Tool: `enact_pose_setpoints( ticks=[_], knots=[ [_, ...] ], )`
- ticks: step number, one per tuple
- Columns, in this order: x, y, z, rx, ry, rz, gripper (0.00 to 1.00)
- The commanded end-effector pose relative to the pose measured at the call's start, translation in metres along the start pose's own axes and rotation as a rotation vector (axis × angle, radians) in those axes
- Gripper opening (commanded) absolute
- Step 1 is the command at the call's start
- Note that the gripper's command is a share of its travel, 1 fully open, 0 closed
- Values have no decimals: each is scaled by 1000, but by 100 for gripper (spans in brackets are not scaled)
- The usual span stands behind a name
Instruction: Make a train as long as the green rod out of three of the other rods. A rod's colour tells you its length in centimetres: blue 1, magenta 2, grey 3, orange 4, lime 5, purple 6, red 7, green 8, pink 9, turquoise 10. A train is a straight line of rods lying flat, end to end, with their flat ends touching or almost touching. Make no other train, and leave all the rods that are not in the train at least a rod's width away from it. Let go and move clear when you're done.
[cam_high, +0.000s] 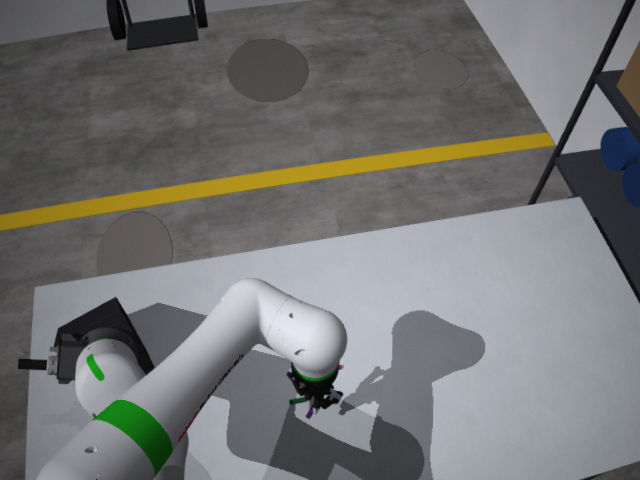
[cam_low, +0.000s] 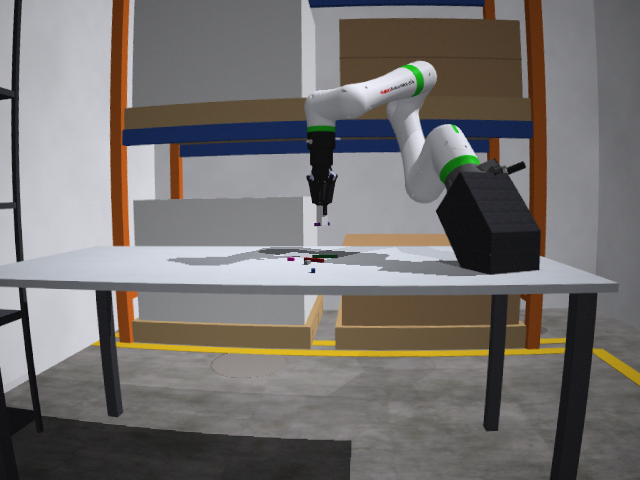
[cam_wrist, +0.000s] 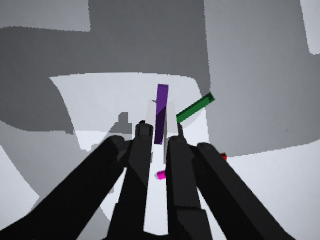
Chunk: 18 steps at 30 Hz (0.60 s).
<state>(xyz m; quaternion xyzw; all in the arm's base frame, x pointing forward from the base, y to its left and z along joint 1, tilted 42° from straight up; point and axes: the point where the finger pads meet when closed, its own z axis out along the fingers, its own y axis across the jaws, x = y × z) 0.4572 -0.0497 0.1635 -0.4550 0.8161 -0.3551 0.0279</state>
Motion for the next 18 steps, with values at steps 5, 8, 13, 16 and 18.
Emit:
enact_pose_setpoints(
  ticks=[5, 8, 13, 16, 18],
  knots=[
    [-44, 22, -1, -7, -8, -131, 3],
    [-58, 30, -1, -9, -9, -175, 3],
    [-100, 60, -3, -13, -13, -311, 3],
    [-123, 79, -3, -14, -15, -389, 3],
    [-137, 92, -3, -13, -15, -440, 3]
  ],
)
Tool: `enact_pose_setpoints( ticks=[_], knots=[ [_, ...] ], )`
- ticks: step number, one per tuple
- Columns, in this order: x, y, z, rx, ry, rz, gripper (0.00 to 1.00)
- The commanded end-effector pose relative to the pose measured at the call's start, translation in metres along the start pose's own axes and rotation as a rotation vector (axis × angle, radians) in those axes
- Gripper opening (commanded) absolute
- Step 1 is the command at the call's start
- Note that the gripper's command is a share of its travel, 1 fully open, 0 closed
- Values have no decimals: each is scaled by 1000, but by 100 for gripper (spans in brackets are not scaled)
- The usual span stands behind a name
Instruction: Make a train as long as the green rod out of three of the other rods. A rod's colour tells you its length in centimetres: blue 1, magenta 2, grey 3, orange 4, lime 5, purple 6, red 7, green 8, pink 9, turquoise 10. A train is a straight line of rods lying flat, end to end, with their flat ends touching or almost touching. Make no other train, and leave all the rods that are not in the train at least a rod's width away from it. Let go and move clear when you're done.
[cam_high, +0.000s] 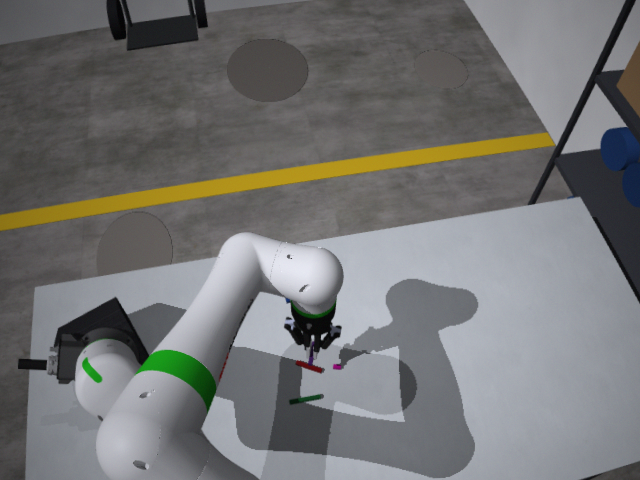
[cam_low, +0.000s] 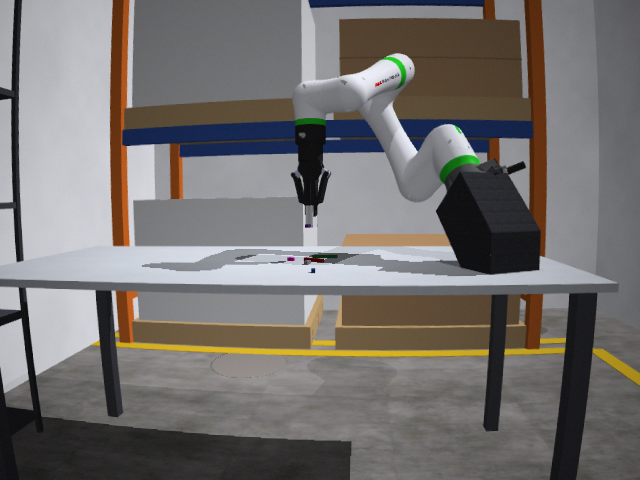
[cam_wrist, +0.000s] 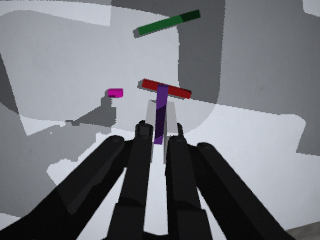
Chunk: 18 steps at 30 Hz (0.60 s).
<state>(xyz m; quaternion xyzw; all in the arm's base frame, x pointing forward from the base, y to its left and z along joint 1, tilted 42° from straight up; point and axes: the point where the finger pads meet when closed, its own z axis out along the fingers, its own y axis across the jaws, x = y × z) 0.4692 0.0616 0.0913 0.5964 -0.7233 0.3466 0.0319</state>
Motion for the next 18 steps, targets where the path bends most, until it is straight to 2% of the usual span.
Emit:
enact_pose_setpoints(
  ticks=[1, 6, 8, 9, 15, 18],
  knots=[
    [-40, 14, 1, -4, 1, -107, 3],
    [-83, 37, 2, -3, 4, -235, 3],
    [-83, 37, 2, -3, 4, -235, 3],
    [-107, 52, 3, -1, 8, -308, 3],
    [-148, 83, 6, 3, 17, -444, 3],
    [-152, 87, 7, 4, 18, -459, 3]
  ],
)
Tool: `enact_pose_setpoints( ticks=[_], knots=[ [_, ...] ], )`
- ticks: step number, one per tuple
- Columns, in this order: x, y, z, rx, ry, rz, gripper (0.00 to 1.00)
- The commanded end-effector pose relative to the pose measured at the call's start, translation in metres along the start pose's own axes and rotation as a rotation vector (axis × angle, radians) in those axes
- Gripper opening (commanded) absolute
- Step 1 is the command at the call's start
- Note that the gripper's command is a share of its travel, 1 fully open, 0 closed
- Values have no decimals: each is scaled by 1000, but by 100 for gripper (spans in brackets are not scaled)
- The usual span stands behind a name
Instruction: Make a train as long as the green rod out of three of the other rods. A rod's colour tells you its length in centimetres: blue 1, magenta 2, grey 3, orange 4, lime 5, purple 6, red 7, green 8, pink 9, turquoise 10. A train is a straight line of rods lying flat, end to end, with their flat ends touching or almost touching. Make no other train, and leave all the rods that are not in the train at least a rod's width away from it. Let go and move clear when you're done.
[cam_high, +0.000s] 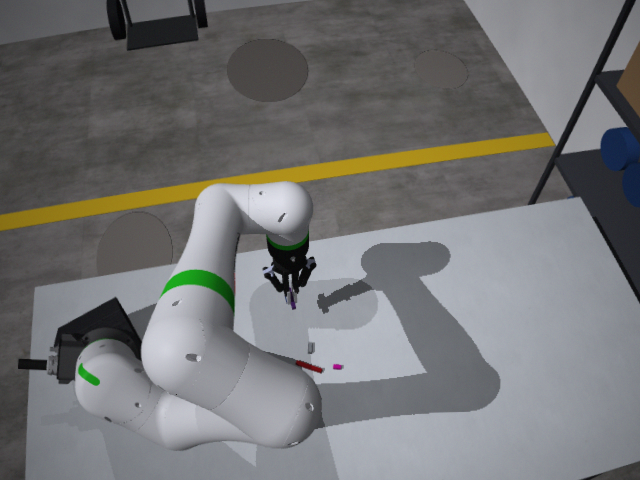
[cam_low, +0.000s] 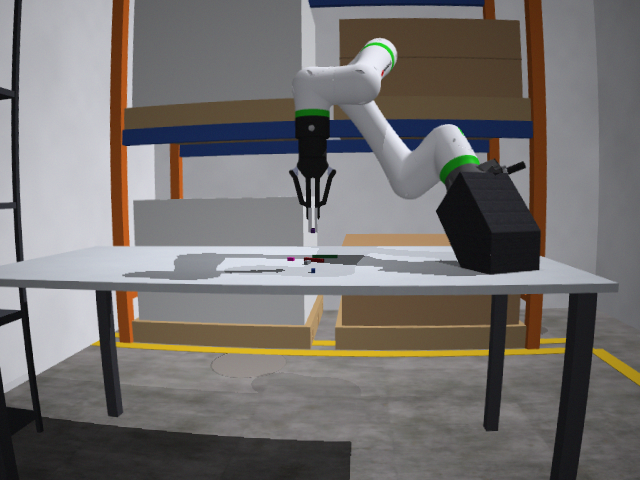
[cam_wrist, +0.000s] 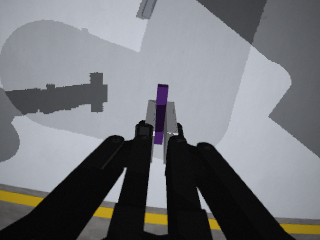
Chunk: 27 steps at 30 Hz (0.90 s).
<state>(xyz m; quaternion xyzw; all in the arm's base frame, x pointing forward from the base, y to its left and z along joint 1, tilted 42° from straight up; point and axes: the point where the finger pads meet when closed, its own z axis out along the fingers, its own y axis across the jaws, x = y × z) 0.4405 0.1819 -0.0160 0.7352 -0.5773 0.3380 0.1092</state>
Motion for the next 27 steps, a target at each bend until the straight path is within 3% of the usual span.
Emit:
enact_pose_setpoints(
  ticks=[1, 16, 27],
  knots=[
    [-12, 1, 1, -2, 3, -27, 3],
    [-12, 1, 3, -2, 3, -27, 3],
    [-12, 1, 29, -2, 3, -27, 3]
  ],
)
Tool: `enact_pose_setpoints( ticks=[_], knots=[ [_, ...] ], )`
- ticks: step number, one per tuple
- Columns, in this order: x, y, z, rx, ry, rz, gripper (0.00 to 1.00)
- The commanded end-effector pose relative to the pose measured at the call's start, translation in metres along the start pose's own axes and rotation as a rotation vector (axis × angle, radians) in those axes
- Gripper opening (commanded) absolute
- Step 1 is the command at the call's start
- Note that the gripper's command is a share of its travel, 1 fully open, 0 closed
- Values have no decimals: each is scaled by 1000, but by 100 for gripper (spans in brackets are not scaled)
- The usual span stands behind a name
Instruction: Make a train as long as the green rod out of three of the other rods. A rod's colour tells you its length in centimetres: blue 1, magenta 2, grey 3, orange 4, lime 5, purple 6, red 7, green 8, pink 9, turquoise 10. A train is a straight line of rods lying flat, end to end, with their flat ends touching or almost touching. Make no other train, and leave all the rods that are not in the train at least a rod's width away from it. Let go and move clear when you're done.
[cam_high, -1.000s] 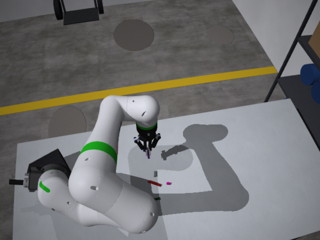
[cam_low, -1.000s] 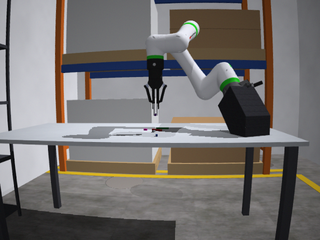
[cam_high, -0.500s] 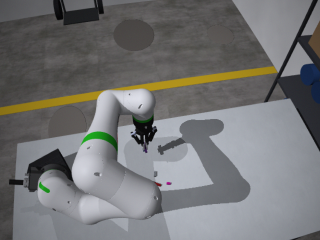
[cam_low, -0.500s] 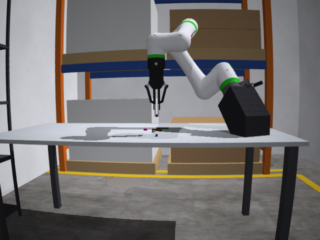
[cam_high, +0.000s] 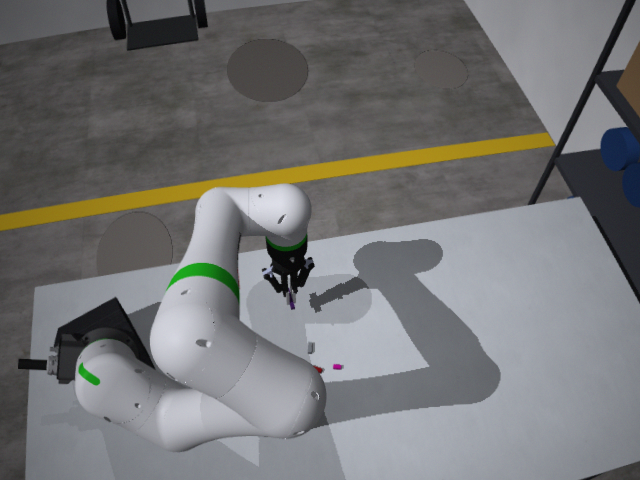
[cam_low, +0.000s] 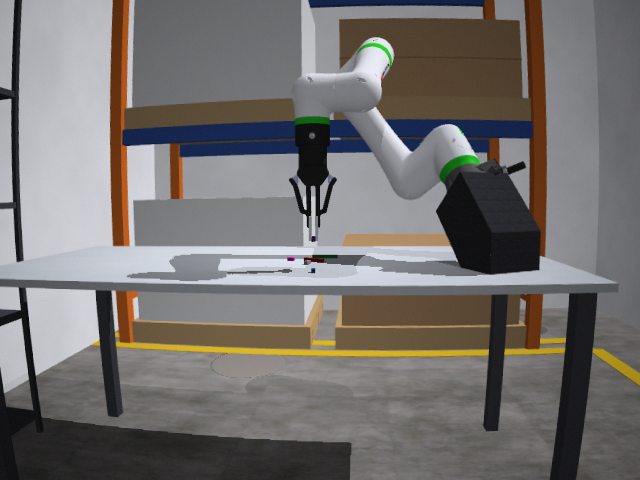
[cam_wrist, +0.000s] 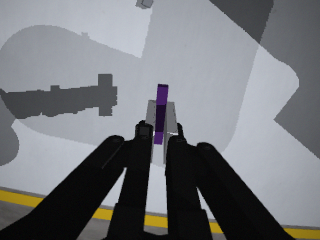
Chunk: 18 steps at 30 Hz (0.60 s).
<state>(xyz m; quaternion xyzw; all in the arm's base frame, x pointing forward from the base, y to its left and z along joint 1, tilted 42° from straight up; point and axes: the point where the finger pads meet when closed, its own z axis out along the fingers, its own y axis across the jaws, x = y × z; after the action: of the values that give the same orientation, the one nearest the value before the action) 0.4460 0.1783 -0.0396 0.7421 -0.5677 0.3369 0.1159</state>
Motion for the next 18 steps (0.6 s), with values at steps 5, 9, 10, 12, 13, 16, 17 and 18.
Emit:
enact_pose_setpoints(
  ticks=[5, 9, 10, 12, 13, 16, 17, 18],
  knots=[
    [0, -1, 30, 1, 0, 0, 3],
    [0, -1, 46, 1, 0, 0, 3],
    [0, -1, 49, 1, 0, 0, 3],
    [0, -1, 56, 1, 0, 0, 3],
    [0, -1, 56, 1, 0, 0, 3],
    [0, -1, 60, 1, 0, 0, 3],
    [0, -1, 62, 1, 0, 0, 3],
    [0, -1, 63, 1, 0, 0, 3]
  ],
)
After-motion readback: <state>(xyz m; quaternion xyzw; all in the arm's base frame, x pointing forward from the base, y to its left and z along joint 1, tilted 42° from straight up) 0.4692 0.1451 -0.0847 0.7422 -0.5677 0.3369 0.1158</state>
